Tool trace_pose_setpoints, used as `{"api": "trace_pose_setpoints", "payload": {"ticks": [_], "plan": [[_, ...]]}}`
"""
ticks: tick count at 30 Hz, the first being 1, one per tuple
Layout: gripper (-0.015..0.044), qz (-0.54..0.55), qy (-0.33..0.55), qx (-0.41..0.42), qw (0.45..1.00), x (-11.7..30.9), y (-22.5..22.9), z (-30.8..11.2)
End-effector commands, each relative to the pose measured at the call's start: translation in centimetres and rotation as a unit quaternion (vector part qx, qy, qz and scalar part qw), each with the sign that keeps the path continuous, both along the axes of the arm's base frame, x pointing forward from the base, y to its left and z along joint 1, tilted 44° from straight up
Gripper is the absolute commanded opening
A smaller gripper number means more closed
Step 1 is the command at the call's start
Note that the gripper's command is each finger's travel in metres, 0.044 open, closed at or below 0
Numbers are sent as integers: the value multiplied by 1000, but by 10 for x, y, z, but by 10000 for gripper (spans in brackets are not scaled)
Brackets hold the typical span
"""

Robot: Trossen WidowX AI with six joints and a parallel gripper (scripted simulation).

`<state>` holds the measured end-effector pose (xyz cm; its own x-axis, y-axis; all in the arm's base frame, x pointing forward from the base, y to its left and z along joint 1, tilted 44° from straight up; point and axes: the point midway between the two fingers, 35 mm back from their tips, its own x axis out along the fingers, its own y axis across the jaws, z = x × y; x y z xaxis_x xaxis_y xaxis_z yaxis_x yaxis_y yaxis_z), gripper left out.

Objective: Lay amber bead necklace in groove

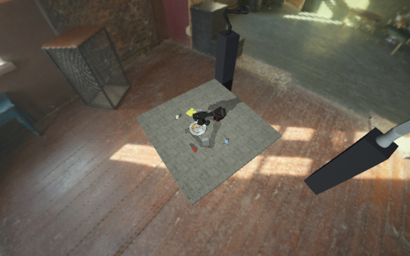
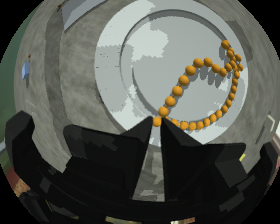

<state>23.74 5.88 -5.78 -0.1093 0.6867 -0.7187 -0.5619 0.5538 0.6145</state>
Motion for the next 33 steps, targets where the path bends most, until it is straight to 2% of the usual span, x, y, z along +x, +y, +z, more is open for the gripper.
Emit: {"api": "trace_pose_setpoints", "payload": {"ticks": [1,6,23,33], "plan": [[0,2,-7,0,1000,-1,1,1],[0,2,-7,0,1000,-1,6,-4],[440,1,-4,-2,1000,-1,1,-1],[440,2,-7,-1,1000,-1,-1,1]]}}
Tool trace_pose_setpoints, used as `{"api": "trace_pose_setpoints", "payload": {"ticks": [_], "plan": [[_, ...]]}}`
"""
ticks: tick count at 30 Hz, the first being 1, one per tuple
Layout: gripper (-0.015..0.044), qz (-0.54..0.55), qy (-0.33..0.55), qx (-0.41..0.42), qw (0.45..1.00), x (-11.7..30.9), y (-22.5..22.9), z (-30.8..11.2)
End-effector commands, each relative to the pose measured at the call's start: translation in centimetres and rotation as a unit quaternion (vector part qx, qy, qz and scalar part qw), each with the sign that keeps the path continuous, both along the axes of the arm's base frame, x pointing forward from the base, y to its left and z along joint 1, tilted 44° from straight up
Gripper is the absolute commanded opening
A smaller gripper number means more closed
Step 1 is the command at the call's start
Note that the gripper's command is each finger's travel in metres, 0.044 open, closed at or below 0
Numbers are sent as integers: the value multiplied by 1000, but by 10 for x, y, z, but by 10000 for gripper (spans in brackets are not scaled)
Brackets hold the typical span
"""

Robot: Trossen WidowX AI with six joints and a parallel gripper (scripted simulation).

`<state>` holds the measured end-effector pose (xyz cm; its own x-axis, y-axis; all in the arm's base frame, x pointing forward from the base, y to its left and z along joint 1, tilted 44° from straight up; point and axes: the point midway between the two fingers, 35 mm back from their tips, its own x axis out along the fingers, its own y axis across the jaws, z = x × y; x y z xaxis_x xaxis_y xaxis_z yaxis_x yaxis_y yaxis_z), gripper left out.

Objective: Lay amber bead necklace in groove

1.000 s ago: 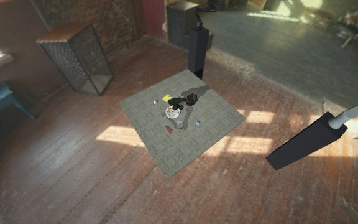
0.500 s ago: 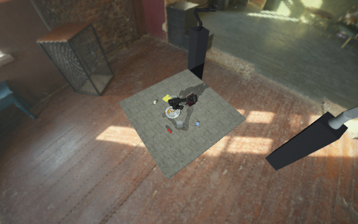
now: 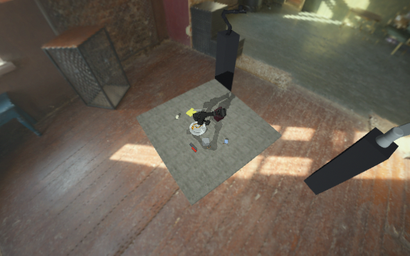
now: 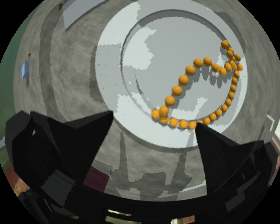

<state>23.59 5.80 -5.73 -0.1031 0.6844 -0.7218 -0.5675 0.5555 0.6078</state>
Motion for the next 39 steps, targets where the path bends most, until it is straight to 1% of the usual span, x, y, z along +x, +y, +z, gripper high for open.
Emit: {"api": "trace_pose_setpoints", "payload": {"ticks": [1,10,12,15,17,22,30,31,39], "plan": [[440,2,-2,1,1000,0,0,1],[440,2,-2,1,1000,0,0,1],[387,-17,16,-2,1000,4,-2,4],[309,-98,92,-14,991,19,-13,17],[256,-135,127,-19,982,26,-17,24],[125,-140,131,-20,981,26,-18,25],[120,-140,131,-19,981,25,-7,13],[120,-139,124,-20,982,28,-13,19],[120,-139,126,-20,982,27,-7,13]]}}
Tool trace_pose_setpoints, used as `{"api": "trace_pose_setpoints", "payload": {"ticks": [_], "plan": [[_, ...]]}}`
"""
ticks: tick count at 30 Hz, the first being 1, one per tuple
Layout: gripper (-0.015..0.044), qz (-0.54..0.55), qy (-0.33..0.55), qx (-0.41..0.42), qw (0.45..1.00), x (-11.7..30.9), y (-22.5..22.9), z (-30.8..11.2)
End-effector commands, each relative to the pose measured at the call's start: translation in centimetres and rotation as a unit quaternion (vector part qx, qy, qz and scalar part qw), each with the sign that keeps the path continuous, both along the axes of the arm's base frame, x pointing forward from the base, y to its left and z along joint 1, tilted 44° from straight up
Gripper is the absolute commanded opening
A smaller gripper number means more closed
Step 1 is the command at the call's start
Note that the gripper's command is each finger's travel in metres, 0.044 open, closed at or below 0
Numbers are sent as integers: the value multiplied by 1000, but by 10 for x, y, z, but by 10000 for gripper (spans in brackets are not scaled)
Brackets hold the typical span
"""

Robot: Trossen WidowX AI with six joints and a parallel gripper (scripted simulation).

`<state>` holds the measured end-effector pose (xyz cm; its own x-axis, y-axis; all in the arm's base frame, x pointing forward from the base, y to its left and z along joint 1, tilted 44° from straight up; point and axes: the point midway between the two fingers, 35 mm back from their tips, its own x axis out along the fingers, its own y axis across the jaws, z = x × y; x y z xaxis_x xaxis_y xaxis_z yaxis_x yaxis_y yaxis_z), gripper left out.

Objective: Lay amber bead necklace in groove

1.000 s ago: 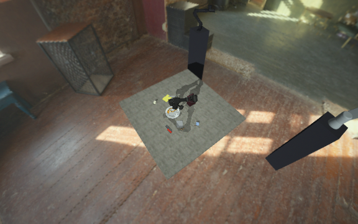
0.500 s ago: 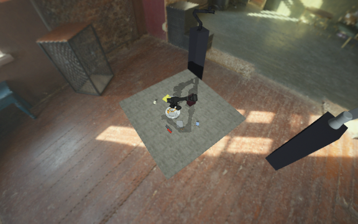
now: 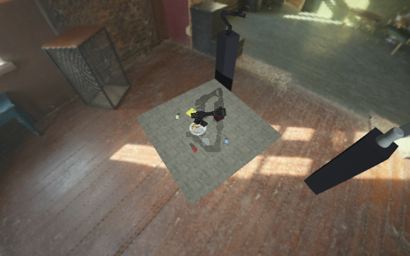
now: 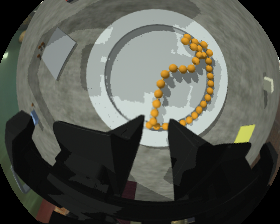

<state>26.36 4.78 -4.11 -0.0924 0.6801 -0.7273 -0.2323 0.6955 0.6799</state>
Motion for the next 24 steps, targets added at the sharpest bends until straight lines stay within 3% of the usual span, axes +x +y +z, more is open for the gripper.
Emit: {"api": "trace_pose_setpoints", "payload": {"ticks": [1,18,22,24], "plan": [[120,-2,4,2,1000,-1,5,-5],[120,-3,9,4,1000,-6,20,-20],[15,0,5,1,1000,-5,18,-18],[0,0,5,1,1000,-5,18,-18]]}}
